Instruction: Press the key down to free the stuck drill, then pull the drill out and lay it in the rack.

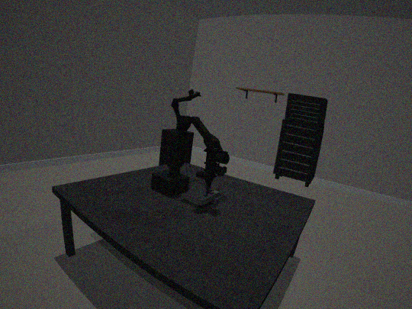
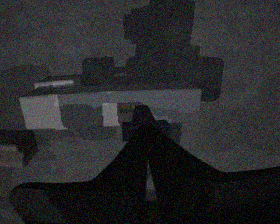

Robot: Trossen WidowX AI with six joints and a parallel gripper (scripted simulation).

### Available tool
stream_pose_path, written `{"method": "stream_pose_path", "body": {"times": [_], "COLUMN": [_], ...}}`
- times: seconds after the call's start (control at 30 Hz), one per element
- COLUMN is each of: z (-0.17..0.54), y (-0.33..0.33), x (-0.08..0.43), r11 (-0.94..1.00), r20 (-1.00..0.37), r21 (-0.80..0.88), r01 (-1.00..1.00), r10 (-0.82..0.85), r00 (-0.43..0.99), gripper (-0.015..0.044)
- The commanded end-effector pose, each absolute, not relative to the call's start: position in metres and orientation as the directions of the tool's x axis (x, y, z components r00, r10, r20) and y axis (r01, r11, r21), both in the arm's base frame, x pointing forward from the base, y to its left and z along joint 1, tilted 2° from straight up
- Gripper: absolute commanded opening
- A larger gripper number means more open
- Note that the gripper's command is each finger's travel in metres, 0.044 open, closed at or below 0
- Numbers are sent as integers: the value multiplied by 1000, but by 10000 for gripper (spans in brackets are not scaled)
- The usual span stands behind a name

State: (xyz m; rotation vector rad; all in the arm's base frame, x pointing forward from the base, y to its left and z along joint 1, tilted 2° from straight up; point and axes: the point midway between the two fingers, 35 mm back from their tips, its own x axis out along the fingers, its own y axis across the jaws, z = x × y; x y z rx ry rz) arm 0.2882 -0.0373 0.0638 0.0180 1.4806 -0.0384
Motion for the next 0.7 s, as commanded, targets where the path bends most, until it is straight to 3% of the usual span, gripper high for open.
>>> {"method": "stream_pose_path", "body": {"times": [0.0, 0.67], "z": [47, 38], "y": [-36, -36], "x": [281, 281], "r11": [999, 999], "r20": [-999, -999], "r21": [-10, -10], "r01": [38, 38], "r10": [-12, -12], "r00": [49, 49], "gripper": [0, 0]}}
